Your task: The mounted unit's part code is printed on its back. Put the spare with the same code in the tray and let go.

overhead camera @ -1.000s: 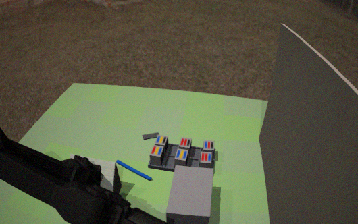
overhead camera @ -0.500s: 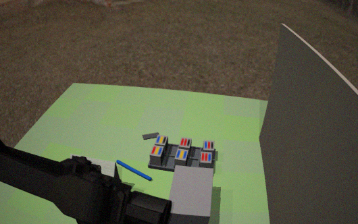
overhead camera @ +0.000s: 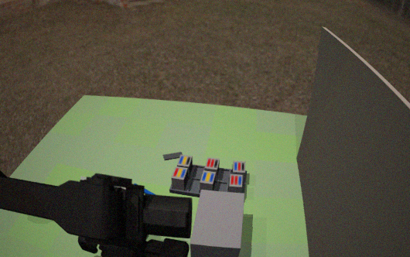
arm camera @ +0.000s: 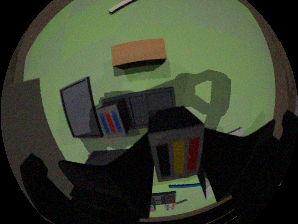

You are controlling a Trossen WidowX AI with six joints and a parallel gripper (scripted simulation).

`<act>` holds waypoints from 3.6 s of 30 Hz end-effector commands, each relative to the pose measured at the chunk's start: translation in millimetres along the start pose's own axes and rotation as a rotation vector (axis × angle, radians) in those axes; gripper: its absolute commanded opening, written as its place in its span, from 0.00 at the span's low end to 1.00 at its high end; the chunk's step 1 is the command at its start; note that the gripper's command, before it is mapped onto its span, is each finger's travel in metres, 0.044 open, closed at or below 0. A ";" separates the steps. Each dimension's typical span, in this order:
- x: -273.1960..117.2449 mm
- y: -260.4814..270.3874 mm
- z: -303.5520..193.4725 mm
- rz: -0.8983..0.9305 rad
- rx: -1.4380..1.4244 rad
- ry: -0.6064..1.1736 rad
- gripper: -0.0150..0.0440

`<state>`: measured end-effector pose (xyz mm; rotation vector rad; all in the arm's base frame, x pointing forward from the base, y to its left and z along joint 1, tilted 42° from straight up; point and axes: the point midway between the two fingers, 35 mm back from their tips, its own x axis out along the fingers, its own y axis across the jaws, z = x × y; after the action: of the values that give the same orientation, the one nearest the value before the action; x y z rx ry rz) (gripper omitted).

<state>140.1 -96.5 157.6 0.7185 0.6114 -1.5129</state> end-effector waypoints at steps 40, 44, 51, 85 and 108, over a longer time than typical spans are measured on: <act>-48.7 122.6 19.8 0.010 0.002 0.004 0.25; -45.9 141.8 21.6 0.009 0.004 0.001 0.25; -38.1 174.2 24.2 0.007 0.008 -0.004 0.25; -14.7 180.2 25.3 0.007 0.009 -0.002 0.25; 4.1 181.9 25.2 0.008 0.010 -0.002 0.25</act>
<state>320.7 -129.0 183.1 0.7323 0.5898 -1.5080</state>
